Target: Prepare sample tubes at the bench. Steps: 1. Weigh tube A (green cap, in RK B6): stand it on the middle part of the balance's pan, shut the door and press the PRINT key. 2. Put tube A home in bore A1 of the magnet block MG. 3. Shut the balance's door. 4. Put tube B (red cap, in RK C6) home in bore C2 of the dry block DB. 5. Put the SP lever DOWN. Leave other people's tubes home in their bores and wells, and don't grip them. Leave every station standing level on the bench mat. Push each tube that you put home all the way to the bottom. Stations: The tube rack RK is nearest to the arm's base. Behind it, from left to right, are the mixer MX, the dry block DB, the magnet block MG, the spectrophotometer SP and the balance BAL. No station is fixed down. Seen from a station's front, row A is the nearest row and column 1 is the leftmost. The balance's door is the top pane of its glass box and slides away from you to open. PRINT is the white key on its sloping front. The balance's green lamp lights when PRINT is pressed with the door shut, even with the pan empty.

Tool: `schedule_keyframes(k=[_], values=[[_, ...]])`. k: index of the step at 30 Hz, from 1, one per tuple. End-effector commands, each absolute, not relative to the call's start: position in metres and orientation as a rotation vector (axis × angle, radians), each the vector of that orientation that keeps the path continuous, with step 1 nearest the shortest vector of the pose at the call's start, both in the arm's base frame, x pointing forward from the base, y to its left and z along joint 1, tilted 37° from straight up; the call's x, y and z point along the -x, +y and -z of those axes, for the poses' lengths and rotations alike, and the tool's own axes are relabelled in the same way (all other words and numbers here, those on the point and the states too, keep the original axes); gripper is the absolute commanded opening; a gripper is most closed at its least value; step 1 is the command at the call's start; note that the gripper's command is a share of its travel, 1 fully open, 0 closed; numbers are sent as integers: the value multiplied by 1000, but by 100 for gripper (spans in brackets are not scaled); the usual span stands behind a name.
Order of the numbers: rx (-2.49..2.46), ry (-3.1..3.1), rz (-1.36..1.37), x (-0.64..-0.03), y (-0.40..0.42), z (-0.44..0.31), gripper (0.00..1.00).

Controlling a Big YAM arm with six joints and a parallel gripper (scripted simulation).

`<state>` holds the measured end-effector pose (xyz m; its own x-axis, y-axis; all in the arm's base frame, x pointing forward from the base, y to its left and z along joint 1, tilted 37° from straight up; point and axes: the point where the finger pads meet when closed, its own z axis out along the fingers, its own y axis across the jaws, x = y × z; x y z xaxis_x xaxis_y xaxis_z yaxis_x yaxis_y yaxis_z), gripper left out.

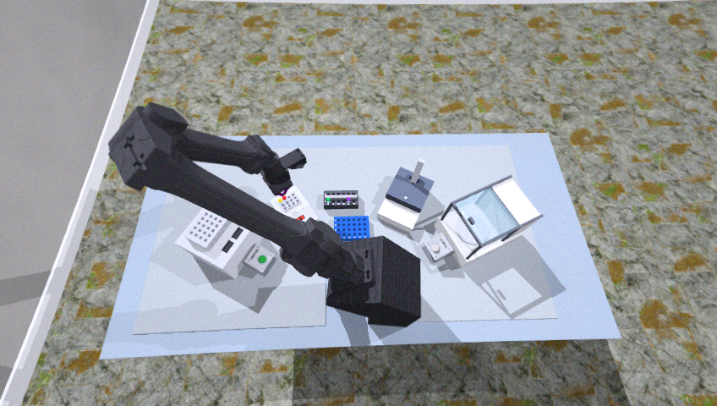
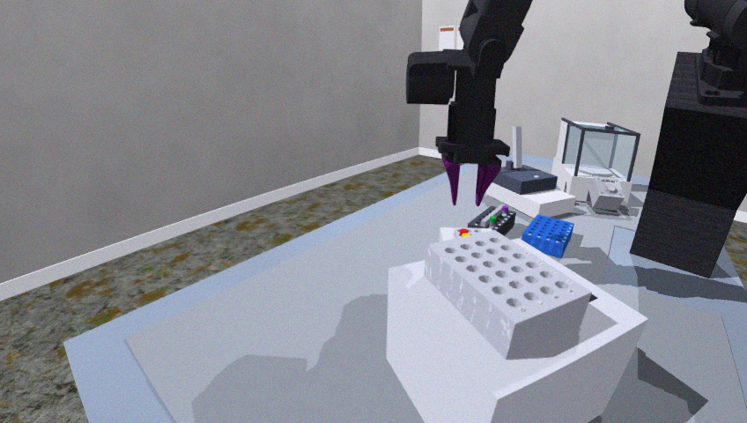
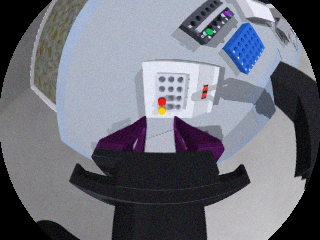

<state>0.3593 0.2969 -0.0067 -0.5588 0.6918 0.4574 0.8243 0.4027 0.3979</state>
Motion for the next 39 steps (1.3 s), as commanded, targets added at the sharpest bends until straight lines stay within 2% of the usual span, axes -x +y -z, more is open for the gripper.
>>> schedule_keyframes(k=[1, 10, 11, 39], values=[[1332, -2446, 862, -357, 294, 10, 36], [1332, -2446, 862, -357, 294, 10, 36], [1344, -2446, 916, -363, 291, -2, 0], [1349, -2442, 901, -358, 264, -36, 0]])
